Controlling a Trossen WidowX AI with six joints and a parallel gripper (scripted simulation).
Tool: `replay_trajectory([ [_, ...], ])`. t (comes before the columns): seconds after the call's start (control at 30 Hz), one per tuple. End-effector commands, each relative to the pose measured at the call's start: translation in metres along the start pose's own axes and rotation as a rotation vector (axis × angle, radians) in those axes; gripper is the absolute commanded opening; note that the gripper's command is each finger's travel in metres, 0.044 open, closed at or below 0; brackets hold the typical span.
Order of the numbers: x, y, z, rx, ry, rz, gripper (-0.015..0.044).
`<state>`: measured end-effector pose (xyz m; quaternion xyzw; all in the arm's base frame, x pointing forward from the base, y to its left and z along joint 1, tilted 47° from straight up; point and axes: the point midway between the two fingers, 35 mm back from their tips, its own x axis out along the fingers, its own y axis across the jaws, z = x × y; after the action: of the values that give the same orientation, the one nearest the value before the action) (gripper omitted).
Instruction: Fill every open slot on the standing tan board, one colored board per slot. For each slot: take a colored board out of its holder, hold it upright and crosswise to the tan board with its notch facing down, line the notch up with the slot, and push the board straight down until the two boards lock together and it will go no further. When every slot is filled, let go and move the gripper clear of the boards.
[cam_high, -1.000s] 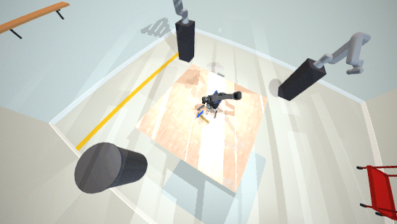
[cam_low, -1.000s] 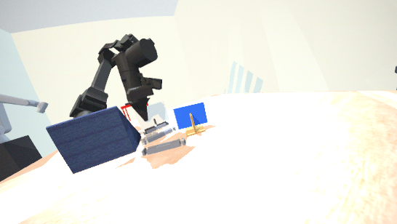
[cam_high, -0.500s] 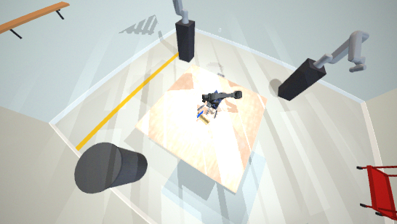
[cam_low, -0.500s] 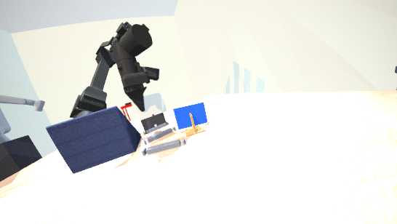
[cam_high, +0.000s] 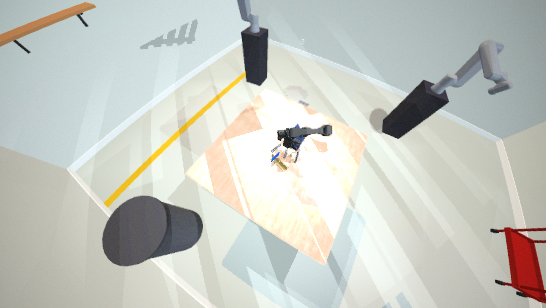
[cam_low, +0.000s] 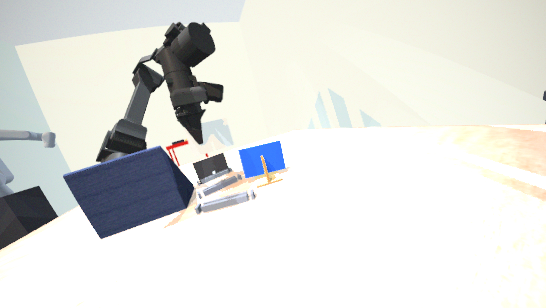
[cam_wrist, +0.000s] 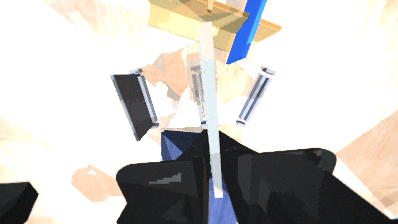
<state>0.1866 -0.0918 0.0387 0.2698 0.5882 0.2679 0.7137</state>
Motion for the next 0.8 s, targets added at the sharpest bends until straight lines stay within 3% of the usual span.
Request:
replay_trajectory([
  [0.0,-0.002,-0.003,0.012,0.040,-0.004,0.002,0.0000],
  [0.77,-0.004,-0.008,0.071,0.257,-0.007,0.001,0.0000],
])
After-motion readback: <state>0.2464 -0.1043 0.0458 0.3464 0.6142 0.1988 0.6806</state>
